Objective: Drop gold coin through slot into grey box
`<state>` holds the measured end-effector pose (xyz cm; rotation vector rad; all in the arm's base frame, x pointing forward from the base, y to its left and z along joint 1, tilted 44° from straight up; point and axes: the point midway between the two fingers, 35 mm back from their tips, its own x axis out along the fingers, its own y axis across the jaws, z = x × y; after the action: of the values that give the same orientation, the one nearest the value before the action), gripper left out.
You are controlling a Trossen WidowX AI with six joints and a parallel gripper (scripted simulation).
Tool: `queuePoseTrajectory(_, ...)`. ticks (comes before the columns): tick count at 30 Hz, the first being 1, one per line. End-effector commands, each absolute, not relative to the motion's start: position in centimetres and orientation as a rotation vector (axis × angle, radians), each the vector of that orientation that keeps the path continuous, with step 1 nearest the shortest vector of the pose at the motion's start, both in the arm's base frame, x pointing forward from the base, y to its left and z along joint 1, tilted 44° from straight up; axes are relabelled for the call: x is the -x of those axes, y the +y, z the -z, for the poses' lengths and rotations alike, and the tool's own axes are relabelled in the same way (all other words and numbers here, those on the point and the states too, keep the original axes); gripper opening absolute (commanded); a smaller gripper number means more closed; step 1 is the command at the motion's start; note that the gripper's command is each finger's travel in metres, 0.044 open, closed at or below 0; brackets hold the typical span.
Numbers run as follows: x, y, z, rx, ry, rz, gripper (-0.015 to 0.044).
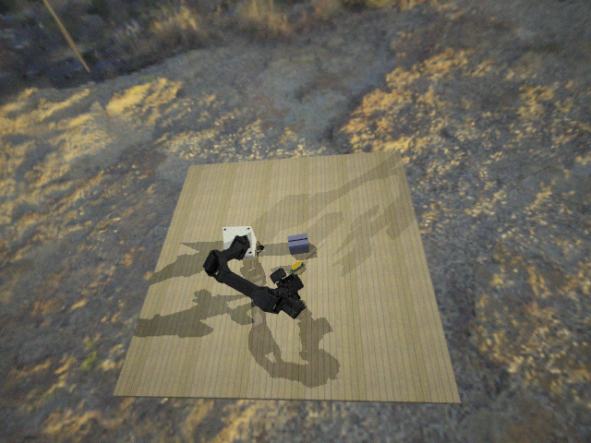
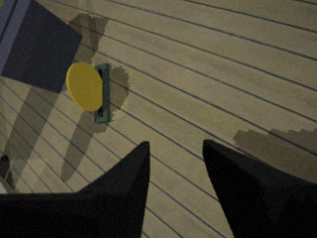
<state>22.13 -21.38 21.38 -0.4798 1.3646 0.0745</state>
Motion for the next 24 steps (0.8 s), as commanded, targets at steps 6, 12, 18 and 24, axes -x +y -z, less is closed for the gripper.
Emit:
queuePoseTrajectory(6,-24.7,-14.2,-16.5,0.51,1.679,-0.004,0.0161)
queuePoseTrajectory(12,-25.6,-9.5,-14.8,0.724,1.782,0.145,0.0161)
queuePoseTrajectory(18,-26.0,-6.9,-14.5,0.893,1.761,0.251,0.0161)
queuePoseTrajectory(24,-25.9,-7.4,-13.9,0.893,1.761,0.251,0.0161)
